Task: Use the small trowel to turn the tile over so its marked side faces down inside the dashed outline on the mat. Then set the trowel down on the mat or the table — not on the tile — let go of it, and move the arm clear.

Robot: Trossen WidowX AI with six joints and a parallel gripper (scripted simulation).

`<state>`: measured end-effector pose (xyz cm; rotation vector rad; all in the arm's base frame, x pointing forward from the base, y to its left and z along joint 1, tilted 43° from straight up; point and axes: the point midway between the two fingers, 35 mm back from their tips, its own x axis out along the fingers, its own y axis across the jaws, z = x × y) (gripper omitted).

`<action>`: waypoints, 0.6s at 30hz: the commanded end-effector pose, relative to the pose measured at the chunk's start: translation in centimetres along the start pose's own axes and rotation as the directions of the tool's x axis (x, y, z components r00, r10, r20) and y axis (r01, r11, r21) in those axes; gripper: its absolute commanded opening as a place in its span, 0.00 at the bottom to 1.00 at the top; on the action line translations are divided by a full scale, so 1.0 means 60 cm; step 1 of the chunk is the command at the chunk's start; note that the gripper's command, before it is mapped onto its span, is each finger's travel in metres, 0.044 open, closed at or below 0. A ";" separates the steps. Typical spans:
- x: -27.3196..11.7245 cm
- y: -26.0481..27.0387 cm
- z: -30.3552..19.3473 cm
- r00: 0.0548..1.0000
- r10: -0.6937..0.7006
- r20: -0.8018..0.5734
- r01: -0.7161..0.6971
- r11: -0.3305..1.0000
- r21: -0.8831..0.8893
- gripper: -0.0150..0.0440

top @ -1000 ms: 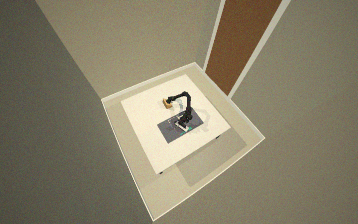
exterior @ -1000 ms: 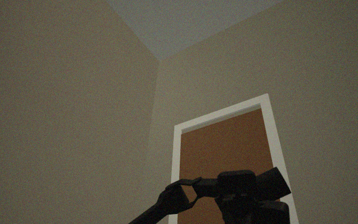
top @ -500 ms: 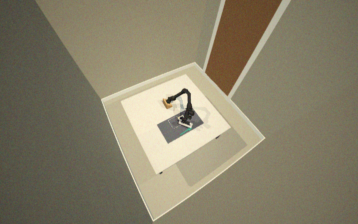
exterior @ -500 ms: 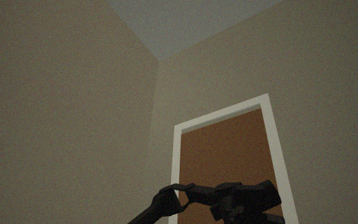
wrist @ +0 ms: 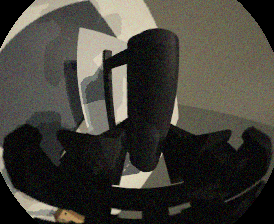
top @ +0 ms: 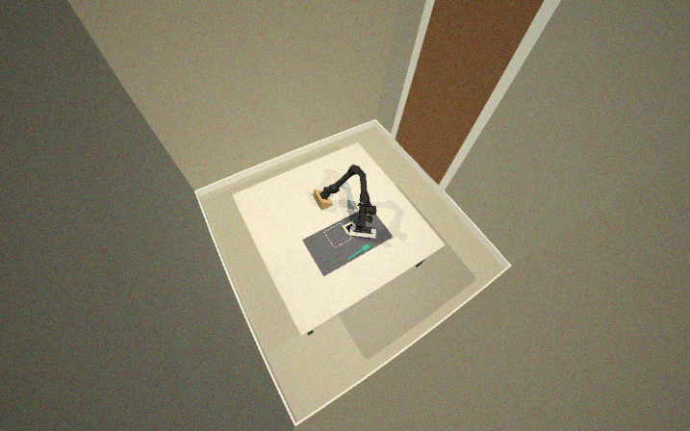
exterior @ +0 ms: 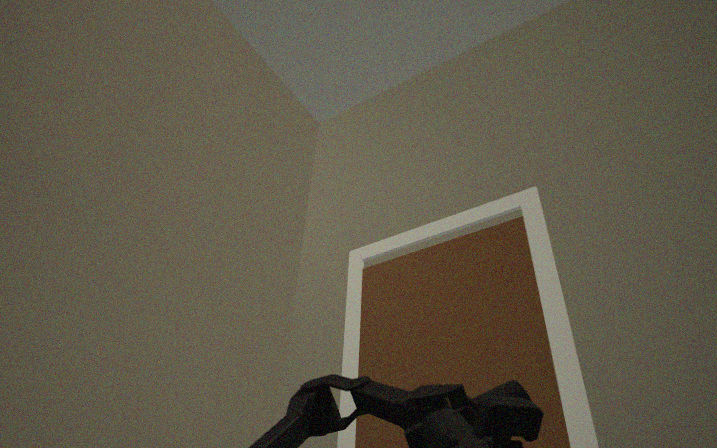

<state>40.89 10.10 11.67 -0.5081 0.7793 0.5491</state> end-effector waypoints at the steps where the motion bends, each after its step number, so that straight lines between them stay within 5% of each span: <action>1: -0.021 0.013 0.013 0.998 -0.006 0.064 0.009 0.999 -0.046 0.25; 18: -0.088 0.092 0.049 0.957 0.037 0.288 0.033 0.971 -0.235 0.25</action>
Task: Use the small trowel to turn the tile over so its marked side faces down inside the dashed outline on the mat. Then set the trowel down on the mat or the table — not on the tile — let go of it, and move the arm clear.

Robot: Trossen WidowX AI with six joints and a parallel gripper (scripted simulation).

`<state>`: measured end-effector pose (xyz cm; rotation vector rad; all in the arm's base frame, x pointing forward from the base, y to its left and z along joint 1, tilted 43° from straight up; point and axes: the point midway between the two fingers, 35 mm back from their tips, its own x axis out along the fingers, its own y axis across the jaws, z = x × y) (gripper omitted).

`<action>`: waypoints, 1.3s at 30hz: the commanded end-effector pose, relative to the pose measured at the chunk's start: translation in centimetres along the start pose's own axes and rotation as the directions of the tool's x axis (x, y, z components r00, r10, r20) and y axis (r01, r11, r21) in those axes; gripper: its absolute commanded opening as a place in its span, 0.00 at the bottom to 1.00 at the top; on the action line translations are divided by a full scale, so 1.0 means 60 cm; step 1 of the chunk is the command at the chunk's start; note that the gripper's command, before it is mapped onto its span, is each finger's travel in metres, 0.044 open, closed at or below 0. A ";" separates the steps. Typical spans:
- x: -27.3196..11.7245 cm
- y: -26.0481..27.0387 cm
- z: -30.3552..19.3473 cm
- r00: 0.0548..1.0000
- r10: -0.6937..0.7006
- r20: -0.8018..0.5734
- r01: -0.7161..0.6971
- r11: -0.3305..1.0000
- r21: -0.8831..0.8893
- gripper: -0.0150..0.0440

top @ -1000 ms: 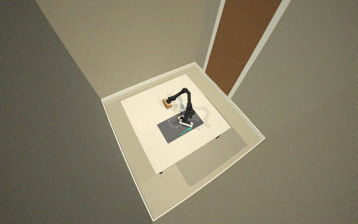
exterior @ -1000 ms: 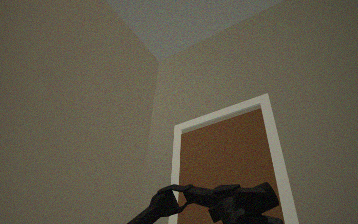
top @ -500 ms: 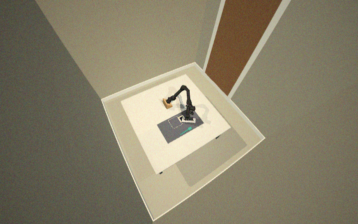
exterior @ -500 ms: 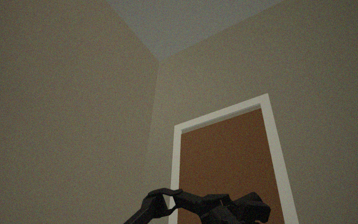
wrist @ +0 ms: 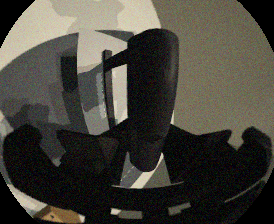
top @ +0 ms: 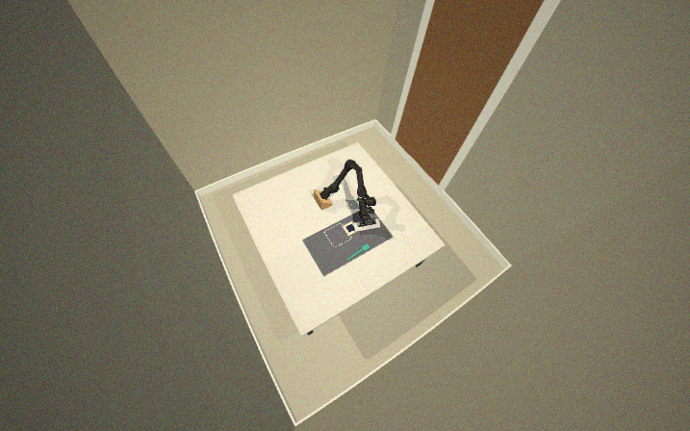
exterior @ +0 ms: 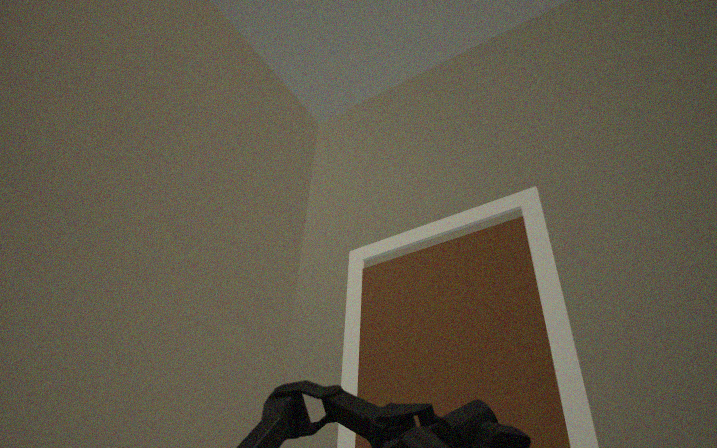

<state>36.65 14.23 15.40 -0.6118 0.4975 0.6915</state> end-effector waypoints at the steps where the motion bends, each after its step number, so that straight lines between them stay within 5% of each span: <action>1: -0.019 0.013 0.015 0.998 -0.009 0.065 0.012 0.999 -0.049 0.25; 17: -0.075 0.080 0.054 0.962 0.019 0.272 0.042 0.975 -0.217 0.25; 39: -0.046 0.110 0.041 0.961 0.020 0.275 0.042 0.975 -0.218 0.25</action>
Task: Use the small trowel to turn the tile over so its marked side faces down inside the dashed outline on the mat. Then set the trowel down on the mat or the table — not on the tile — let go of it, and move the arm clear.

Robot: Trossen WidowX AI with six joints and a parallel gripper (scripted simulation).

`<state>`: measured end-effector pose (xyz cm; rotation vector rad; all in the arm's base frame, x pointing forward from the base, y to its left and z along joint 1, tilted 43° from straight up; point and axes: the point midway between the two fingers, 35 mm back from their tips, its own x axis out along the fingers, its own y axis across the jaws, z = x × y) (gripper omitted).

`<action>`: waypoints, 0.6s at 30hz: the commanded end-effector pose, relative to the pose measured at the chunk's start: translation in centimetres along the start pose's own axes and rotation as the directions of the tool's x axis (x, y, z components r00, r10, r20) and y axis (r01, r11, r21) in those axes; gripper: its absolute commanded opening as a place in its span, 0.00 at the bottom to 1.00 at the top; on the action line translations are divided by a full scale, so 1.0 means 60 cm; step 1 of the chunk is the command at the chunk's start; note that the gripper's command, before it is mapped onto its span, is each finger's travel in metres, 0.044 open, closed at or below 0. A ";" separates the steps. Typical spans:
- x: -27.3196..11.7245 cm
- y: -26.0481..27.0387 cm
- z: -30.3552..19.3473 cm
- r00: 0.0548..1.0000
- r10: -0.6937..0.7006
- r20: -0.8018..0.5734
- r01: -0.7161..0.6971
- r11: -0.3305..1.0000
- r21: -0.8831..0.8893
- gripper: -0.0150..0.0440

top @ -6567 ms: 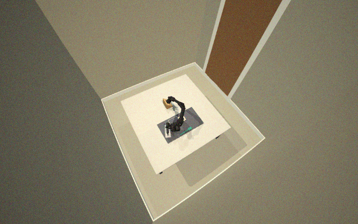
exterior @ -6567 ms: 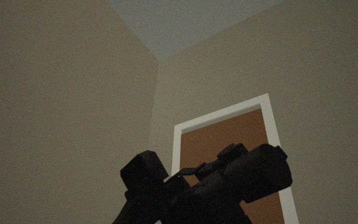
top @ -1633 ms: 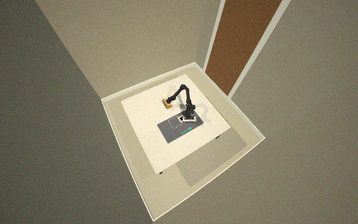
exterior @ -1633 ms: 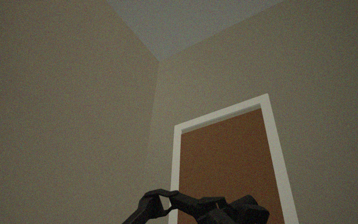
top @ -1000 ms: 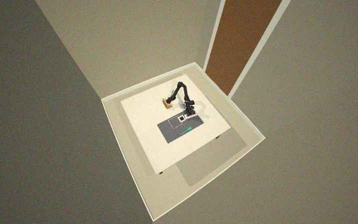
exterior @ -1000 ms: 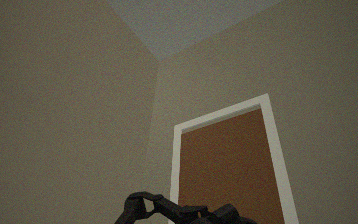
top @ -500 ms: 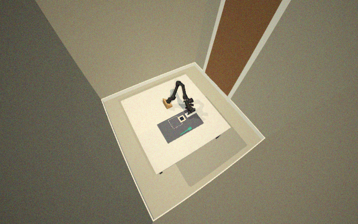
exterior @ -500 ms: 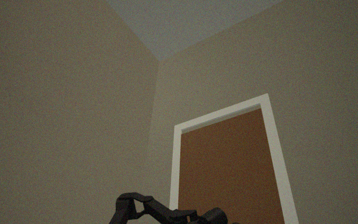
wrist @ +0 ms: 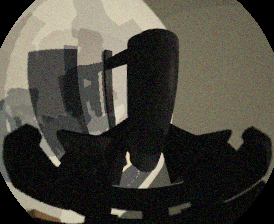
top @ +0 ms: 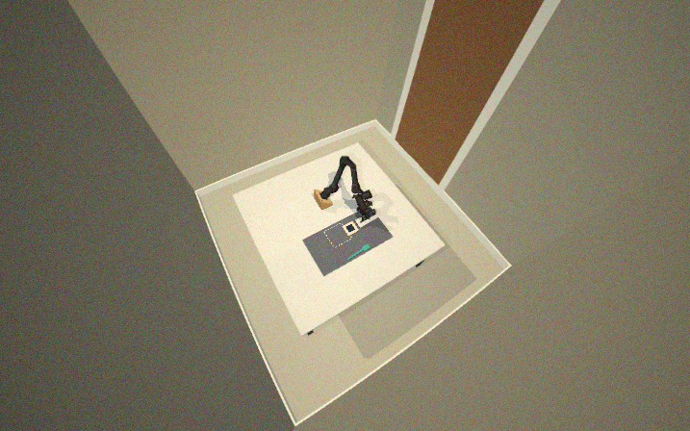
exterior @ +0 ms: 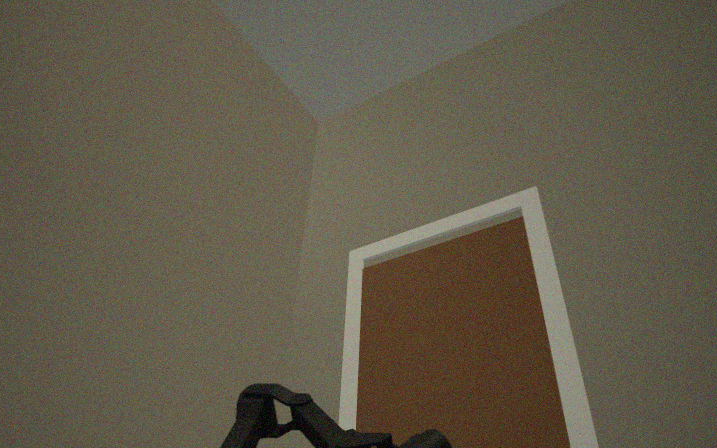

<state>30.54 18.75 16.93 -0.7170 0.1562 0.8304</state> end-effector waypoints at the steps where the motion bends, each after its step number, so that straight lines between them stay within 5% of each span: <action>1: 0.005 0.004 -0.007 1.000 -0.015 -0.005 0.015 1.000 0.006 0.25; 18: 0.017 0.020 -0.029 1.000 -0.016 -0.008 0.016 1.000 0.011 0.25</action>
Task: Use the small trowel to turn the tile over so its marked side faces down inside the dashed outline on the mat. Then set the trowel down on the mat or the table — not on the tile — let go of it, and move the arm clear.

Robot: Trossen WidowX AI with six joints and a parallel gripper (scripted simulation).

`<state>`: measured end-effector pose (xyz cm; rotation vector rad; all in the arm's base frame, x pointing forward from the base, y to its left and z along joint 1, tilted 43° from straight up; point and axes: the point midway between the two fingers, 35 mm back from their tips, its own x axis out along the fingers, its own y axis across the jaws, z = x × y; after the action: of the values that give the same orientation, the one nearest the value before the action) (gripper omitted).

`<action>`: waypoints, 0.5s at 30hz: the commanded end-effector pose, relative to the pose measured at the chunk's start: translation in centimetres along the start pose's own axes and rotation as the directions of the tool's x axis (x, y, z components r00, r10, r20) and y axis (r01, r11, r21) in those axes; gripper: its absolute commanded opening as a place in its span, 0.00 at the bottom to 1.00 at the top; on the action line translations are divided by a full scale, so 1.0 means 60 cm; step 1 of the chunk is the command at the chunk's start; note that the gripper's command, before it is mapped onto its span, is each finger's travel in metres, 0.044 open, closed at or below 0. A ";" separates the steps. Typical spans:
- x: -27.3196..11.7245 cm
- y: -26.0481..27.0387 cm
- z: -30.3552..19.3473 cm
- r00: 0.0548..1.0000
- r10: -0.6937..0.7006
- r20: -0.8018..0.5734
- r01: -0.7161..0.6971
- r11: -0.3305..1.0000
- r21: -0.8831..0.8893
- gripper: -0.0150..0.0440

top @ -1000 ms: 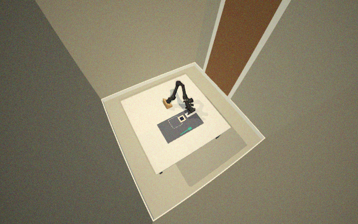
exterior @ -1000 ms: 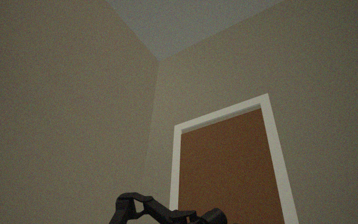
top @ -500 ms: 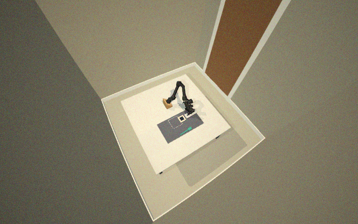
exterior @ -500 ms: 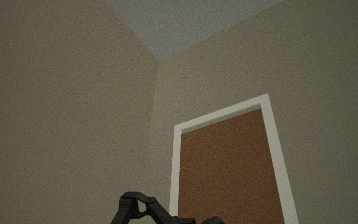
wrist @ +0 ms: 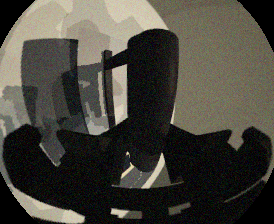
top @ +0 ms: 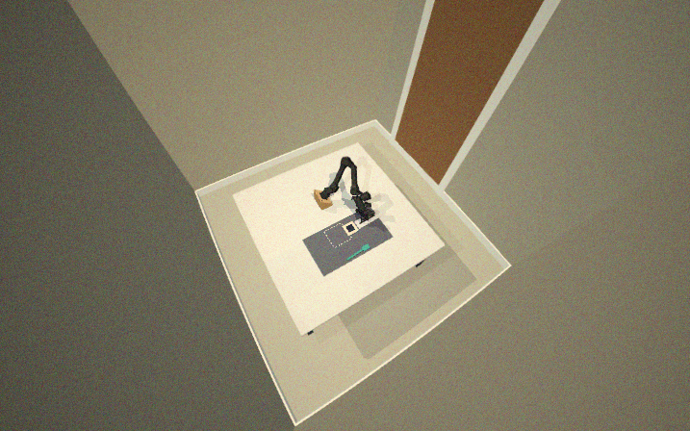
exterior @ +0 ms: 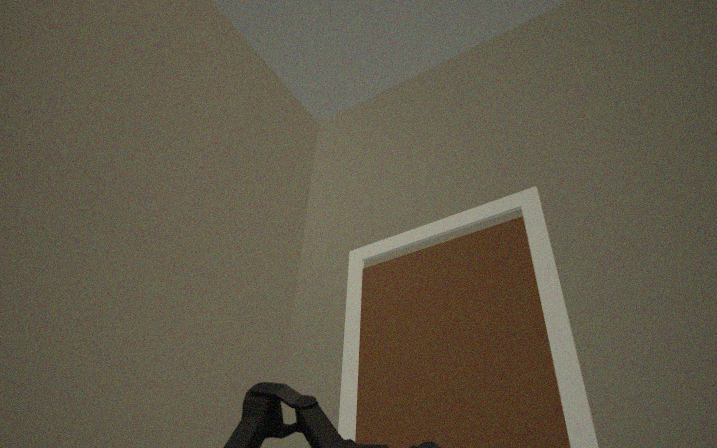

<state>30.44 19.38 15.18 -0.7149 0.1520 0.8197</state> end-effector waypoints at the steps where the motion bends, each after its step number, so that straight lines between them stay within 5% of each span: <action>1: 0.000 -0.001 -0.016 1.000 -0.005 -0.010 0.005 1.000 0.009 0.25; 15: -0.002 -0.004 -0.053 1.000 -0.005 -0.013 0.005 1.000 0.010 0.25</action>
<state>30.90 17.94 13.76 -0.7069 0.1531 0.8168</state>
